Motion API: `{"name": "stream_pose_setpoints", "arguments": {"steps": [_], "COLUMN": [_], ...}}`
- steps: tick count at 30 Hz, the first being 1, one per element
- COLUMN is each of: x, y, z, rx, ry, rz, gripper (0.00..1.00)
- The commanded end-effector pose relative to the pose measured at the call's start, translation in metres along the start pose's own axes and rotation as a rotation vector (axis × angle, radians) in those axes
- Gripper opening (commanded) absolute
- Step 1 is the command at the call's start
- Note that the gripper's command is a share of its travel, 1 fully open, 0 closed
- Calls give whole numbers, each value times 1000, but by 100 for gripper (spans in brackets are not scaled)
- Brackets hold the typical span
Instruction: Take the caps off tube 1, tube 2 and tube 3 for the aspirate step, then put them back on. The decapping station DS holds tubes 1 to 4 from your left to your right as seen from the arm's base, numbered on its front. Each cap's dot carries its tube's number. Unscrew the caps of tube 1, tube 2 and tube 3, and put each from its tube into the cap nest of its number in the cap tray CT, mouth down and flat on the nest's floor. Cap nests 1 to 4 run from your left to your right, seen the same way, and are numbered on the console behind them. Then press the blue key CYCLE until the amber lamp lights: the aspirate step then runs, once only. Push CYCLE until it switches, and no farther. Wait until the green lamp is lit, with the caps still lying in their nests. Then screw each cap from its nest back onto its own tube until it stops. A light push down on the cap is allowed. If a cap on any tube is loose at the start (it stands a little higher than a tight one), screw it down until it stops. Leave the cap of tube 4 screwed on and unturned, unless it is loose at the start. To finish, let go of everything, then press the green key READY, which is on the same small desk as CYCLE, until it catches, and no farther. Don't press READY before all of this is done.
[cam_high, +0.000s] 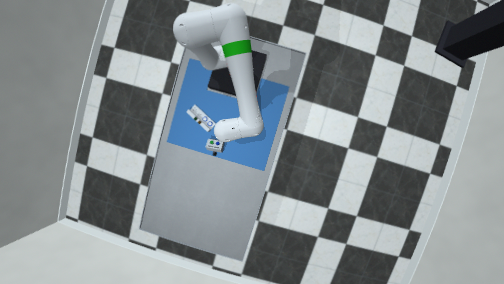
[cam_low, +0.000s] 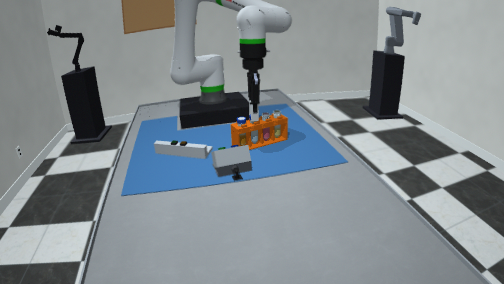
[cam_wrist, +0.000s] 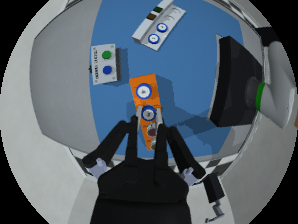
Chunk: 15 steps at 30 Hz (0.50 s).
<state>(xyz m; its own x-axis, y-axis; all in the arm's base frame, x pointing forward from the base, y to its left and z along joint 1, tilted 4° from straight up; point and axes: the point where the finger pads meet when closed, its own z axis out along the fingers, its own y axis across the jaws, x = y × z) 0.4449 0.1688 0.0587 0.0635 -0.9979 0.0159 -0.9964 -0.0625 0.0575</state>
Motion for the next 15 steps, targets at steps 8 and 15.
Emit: {"name": "stream_pose_setpoints", "arguments": {"steps": [8,15], "x": [0,0], "y": [0,0], "z": [0,-1], "rx": [-2,-1], "ry": [-9,-9], "rz": [-497,-850], "gripper": [0,0]}}
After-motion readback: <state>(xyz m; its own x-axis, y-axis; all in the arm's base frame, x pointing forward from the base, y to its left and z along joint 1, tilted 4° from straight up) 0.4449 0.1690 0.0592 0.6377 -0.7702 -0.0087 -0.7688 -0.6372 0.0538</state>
